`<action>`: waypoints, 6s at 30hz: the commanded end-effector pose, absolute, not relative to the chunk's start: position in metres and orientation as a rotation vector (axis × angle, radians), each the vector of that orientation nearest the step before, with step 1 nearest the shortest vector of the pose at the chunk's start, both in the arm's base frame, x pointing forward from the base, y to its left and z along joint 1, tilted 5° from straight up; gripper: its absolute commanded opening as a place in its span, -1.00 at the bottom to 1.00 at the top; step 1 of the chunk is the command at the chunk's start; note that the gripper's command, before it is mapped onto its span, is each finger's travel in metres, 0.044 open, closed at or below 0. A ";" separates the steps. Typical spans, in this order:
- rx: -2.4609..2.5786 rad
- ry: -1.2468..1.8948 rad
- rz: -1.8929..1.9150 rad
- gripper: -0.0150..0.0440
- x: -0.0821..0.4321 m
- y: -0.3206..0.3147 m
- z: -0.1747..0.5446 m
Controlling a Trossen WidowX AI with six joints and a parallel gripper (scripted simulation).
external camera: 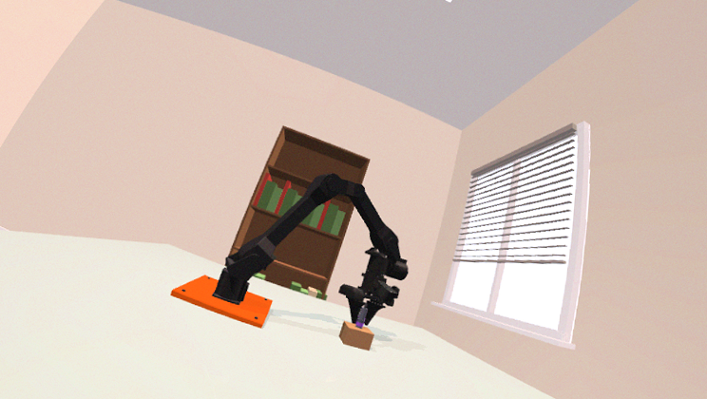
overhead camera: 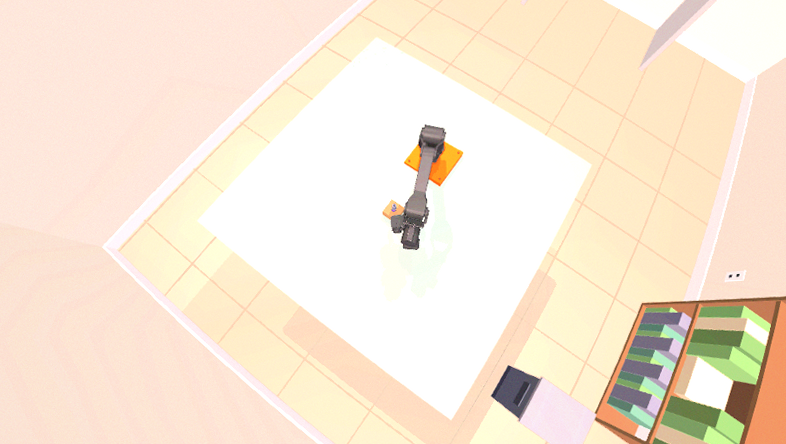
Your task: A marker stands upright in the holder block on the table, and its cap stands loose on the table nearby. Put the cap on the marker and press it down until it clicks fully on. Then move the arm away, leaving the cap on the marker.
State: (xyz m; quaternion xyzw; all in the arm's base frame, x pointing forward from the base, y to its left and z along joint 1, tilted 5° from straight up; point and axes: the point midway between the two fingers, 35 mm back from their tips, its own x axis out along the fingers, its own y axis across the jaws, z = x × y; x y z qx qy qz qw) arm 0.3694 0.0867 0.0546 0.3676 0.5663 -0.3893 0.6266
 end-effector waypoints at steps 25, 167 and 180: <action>0.835 1.313 -0.898 -0.49 0.368 0.086 0.042; 0.827 1.310 -0.906 -0.49 0.325 -0.013 0.107; 0.827 1.310 -0.906 -0.49 0.325 -0.013 0.107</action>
